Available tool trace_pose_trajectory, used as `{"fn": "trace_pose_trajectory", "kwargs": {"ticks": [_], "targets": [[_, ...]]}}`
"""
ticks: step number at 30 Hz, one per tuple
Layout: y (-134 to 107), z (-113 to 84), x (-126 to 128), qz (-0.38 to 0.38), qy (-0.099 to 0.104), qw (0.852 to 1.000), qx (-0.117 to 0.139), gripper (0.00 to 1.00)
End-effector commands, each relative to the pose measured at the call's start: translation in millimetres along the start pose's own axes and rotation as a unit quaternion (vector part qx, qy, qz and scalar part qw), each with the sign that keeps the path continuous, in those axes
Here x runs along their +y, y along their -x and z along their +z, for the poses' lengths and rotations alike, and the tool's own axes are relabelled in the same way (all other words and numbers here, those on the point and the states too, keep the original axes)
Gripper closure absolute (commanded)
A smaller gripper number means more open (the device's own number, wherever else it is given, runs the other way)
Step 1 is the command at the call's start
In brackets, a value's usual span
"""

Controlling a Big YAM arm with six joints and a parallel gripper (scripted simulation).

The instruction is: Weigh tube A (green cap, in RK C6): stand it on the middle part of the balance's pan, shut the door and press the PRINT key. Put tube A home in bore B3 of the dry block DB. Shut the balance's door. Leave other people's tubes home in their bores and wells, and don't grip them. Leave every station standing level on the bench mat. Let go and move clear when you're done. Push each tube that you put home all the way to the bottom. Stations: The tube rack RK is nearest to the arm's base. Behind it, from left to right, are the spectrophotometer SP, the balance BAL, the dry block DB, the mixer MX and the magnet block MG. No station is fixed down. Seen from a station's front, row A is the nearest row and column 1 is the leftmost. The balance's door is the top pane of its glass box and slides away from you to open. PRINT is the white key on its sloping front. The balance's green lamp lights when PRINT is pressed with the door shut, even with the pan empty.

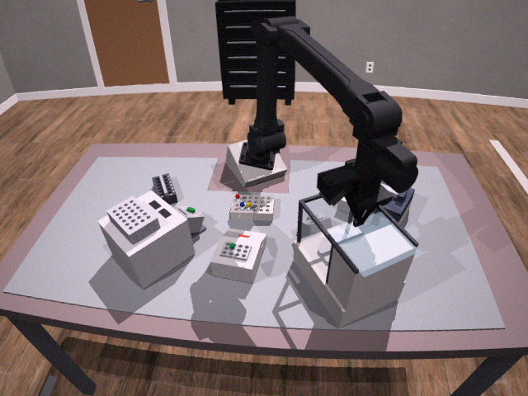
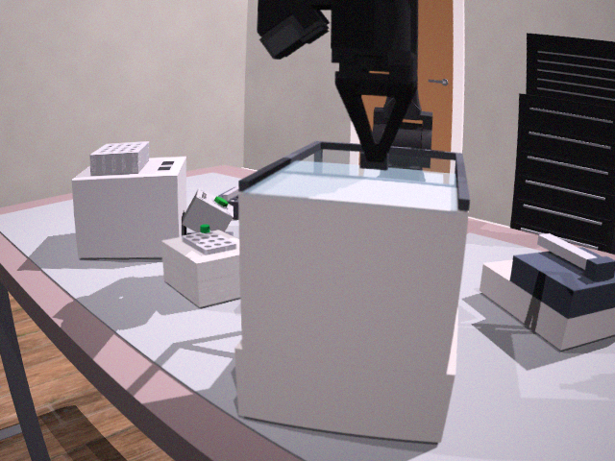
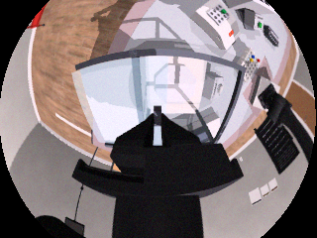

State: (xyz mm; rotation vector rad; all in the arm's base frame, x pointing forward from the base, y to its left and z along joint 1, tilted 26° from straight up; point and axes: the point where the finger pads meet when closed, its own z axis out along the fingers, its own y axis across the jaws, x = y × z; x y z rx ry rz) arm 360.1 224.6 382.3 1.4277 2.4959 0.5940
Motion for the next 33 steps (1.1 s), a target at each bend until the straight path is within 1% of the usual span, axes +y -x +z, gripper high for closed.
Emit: {"fn": "trace_pose_trajectory", "kwargs": {"ticks": [1,12,13,14,15,29,30,31,33], "targets": [[0,-11.1,-3,0.004,0.015,1.0,0.0,0.94],[-1,-10.7,-12,0.004,0.014,1.0,0.0,0.94],[0,-6.1,-13,0.004,0.009,1.0,-0.001,0.94],[-1,-10.6,-14,0.004,0.015,1.0,0.0,0.94],[-1,-10.6,-15,0.004,0.015,1.0,0.0,0.94],[-1,-10.0,-27,0.004,0.014,1.0,0.0,0.94],[-1,-5.7,-28,0.004,0.008,1.0,-0.001,0.94],[-1,-10.0,-29,0.004,0.014,1.0,0.0,0.94],[-1,-9.9,-32,0.004,0.013,1.0,0.0,0.94]]}}
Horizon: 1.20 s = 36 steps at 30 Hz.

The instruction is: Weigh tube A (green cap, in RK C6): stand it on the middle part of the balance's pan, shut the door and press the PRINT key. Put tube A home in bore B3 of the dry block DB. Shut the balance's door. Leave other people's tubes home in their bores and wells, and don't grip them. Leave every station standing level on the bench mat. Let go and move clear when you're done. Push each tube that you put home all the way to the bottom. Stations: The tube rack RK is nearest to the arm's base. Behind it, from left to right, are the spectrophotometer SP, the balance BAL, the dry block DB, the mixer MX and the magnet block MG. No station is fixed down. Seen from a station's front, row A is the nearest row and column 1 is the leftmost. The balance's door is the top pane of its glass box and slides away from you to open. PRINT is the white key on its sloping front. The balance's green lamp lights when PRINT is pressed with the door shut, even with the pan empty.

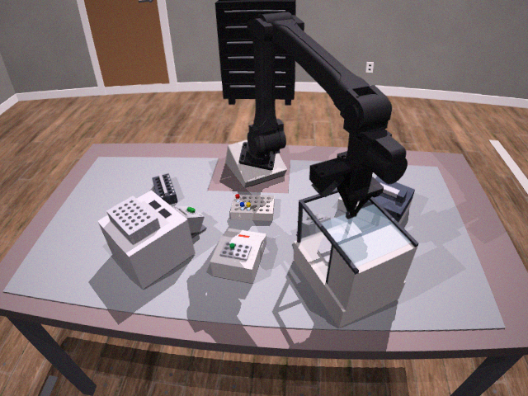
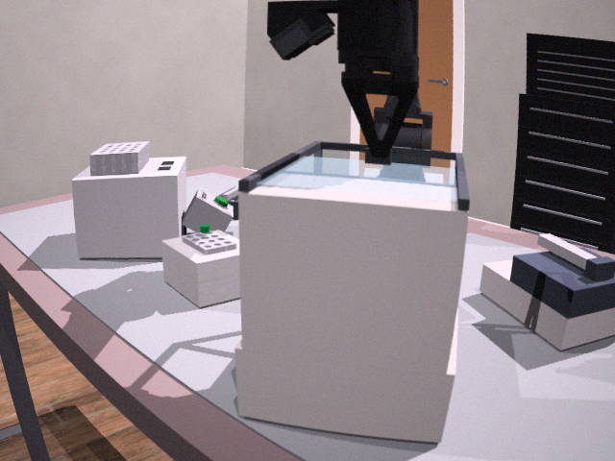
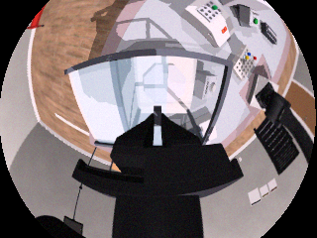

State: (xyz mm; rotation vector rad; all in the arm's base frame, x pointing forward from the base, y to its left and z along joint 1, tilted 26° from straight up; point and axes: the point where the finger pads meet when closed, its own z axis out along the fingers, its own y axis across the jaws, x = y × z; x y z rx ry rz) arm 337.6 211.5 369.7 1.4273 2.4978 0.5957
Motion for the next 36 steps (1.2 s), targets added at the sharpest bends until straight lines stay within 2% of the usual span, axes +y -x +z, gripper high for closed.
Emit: {"fn": "trace_pose_trajectory", "kwargs": {"ticks": [1,13,14,16,30,31,32,36], "targets": [[-1,-9.7,-4,0.004,0.013,1.0,-0.001,0.94],[-2,-9.3,-14,0.004,0.014,1.0,-0.001,0.94],[-1,-5.3,-14,0.004,0.008,1.0,-0.002,0.94],[-2,-9.2,-16,0.004,0.014,1.0,-0.001,0.94],[-2,-8.7,-29,0.003,0.013,1.0,-0.001,0.94],[-1,-4.9,-29,0.004,0.008,1.0,-0.002,0.94],[-1,-8.7,-30,0.004,0.013,1.0,-0.001,0.94],[-2,-8.5,-35,0.003,0.012,1.0,-0.001,0.94]]}}
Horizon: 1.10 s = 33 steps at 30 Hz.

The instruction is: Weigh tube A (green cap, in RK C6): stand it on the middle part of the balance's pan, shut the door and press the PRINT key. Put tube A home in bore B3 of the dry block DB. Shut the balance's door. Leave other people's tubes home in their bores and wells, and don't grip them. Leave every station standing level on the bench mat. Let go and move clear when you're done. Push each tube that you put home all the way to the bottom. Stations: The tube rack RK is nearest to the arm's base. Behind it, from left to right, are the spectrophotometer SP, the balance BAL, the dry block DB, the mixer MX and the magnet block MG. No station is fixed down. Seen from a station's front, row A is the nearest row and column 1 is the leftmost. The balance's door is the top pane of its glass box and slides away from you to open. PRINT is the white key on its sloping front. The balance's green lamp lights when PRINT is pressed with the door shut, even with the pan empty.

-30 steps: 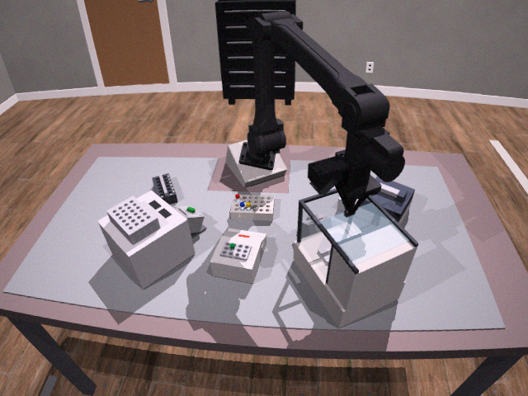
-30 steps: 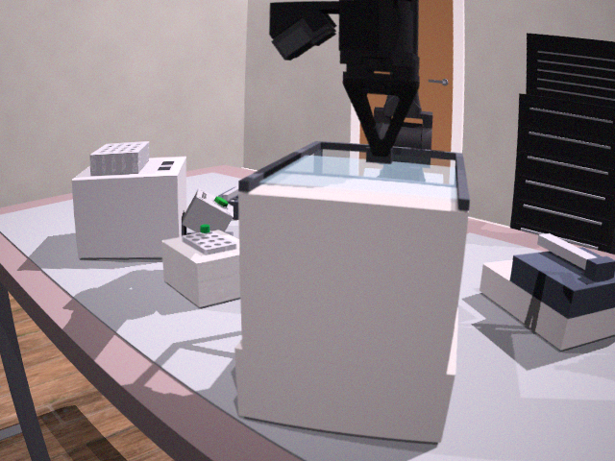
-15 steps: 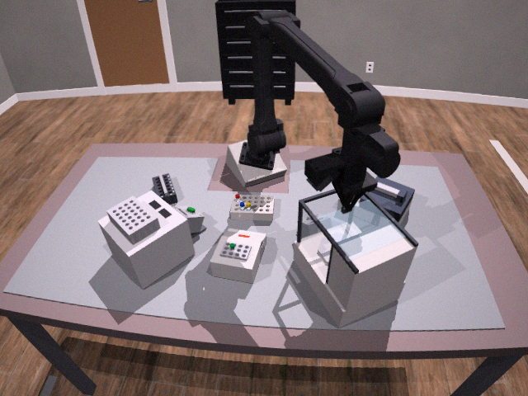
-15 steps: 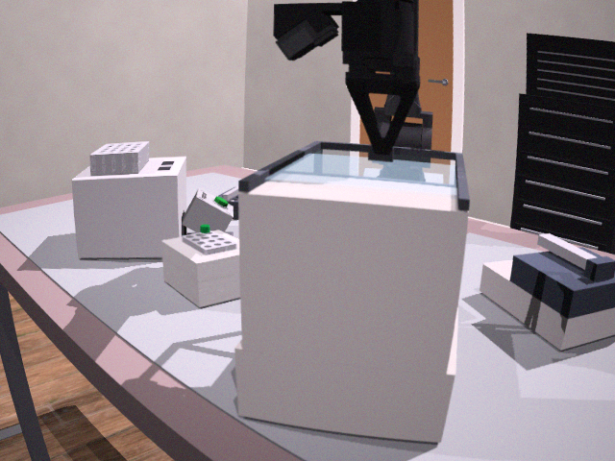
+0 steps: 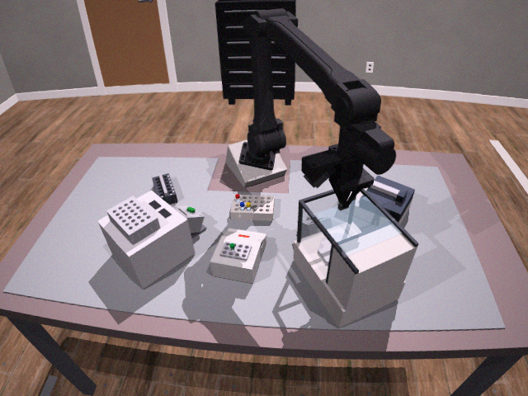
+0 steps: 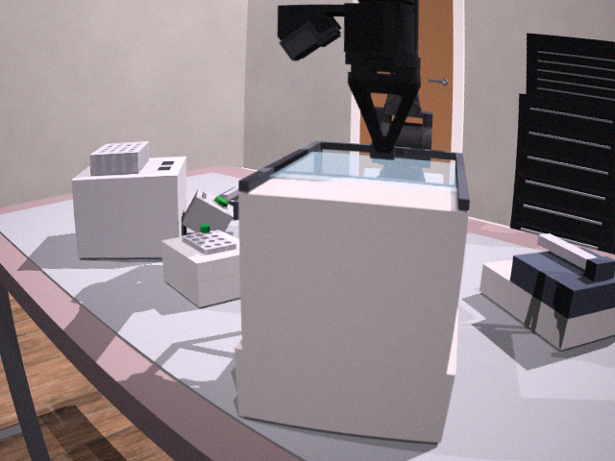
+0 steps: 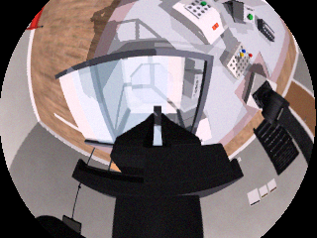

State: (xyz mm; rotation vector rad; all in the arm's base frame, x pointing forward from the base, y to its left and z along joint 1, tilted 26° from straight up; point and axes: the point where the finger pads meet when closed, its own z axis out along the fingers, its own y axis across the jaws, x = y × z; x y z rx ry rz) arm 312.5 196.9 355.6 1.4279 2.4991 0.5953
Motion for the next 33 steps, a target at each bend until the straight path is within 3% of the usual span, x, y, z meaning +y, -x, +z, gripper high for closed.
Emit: {"fn": "trace_pose_trajectory", "kwargs": {"ticks": [1,33], "targets": [[-2,-8.3,-3,0.003,0.013,1.0,-0.001,0.94],[-2,-7.3,-32,0.002,0.012,1.0,-0.001,0.94]]}}
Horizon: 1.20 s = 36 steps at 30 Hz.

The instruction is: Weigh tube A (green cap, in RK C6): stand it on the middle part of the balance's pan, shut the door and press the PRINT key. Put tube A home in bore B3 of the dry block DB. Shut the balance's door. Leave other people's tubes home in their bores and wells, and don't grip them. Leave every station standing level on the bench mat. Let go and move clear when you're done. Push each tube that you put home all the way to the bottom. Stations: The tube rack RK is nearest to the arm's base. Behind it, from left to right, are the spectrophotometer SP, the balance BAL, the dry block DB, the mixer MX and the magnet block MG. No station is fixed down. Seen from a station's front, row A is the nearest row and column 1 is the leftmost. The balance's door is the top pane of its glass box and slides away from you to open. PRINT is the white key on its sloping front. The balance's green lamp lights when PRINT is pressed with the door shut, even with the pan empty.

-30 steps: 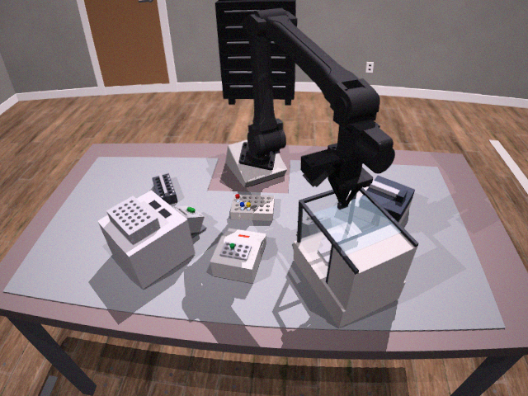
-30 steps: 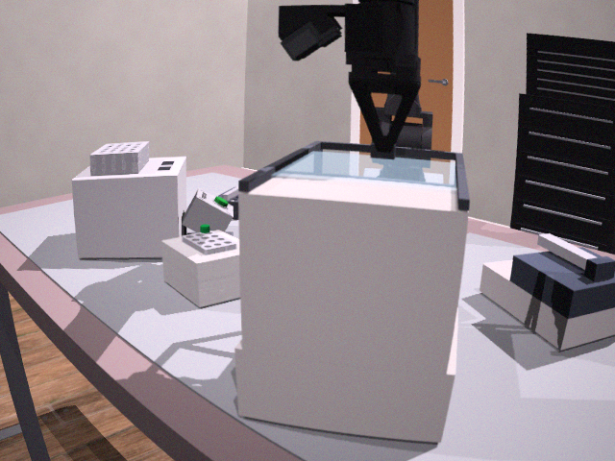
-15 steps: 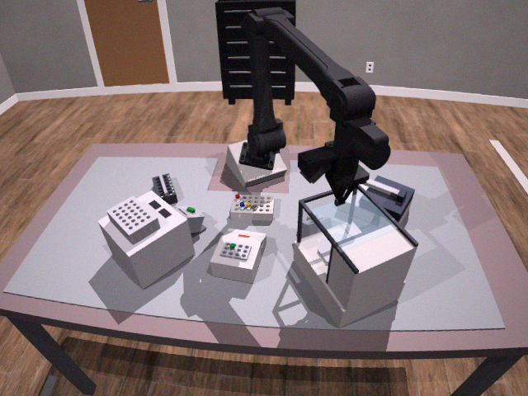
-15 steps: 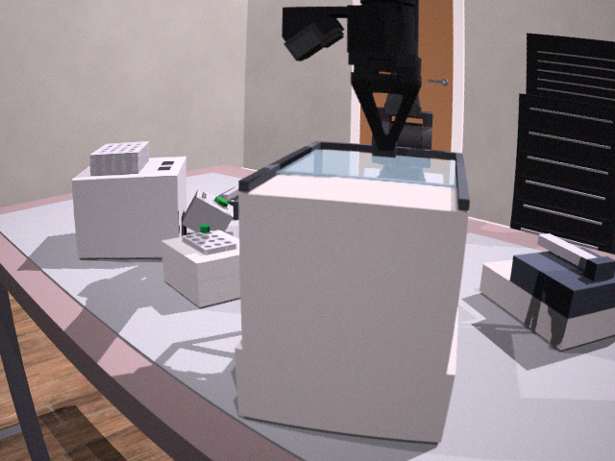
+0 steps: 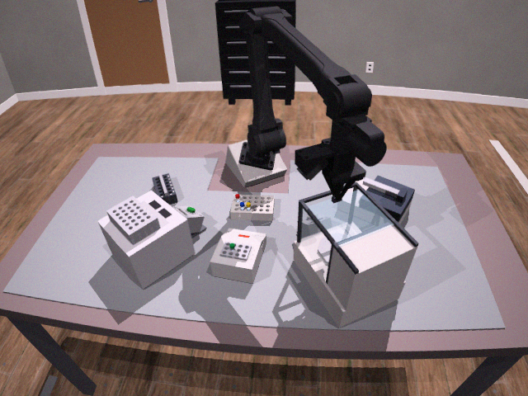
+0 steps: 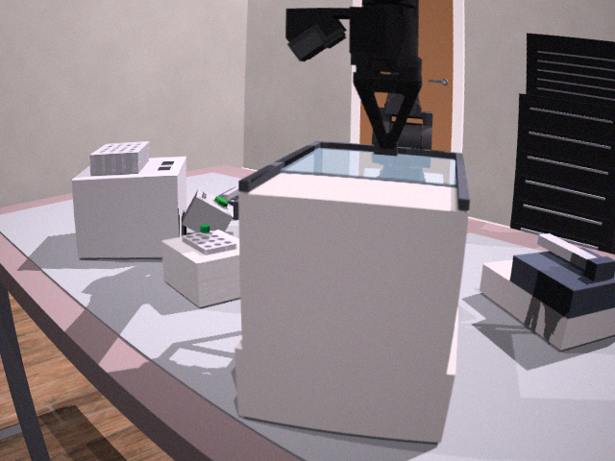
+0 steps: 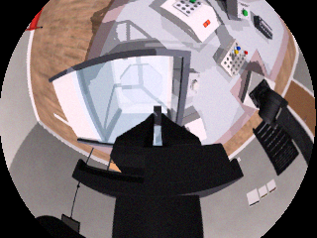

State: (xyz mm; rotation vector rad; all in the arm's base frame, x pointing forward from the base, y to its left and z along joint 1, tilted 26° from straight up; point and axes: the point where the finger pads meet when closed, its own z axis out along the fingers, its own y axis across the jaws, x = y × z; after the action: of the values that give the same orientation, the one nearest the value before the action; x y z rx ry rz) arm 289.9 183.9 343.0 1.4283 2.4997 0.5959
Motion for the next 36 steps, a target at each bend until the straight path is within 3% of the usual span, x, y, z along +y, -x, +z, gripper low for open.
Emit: {"fn": "trace_pose_trajectory", "kwargs": {"ticks": [1,20,36], "targets": [[-2,-7.2,-4,0.002,0.012,1.0,-0.001,0.94],[-2,-6.6,-23,0.002,0.005,1.0,-0.002,0.94],[-2,-6.5,-23,0.002,0.004,1.0,-0.002,0.94]]}}
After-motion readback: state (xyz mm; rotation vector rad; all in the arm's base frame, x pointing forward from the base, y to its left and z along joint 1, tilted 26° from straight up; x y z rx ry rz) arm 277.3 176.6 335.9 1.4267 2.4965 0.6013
